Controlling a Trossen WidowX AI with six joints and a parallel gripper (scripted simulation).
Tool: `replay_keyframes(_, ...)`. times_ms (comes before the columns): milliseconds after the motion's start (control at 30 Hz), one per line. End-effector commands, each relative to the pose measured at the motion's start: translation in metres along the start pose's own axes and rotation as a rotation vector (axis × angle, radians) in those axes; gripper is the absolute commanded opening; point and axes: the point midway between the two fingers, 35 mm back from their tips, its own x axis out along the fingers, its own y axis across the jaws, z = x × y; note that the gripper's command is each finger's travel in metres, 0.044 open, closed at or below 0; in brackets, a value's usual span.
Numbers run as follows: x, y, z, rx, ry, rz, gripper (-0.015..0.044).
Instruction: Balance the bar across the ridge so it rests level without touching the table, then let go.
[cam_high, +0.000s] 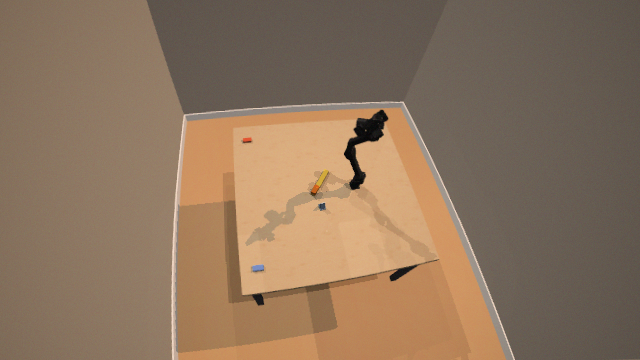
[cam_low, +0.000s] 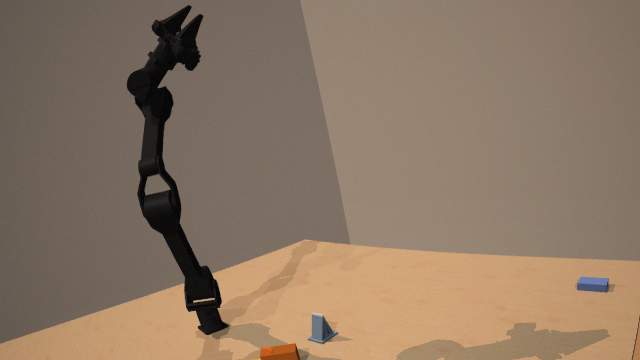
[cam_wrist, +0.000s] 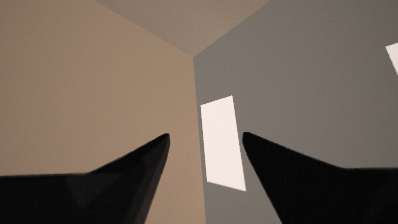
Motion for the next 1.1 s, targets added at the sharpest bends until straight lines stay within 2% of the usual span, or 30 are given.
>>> replay_keyframes(0,-0.004,-0.013,0.010,-0.106,0.015,-0.032,0.0315)
replay_keyframes(467,-0.009,-0.041,0.046,-0.454,0.061,-0.111,0.0315)
replay_keyframes(1067,-0.002,-0.044,0.104,-0.862,0.081,-0.165,0.0315)
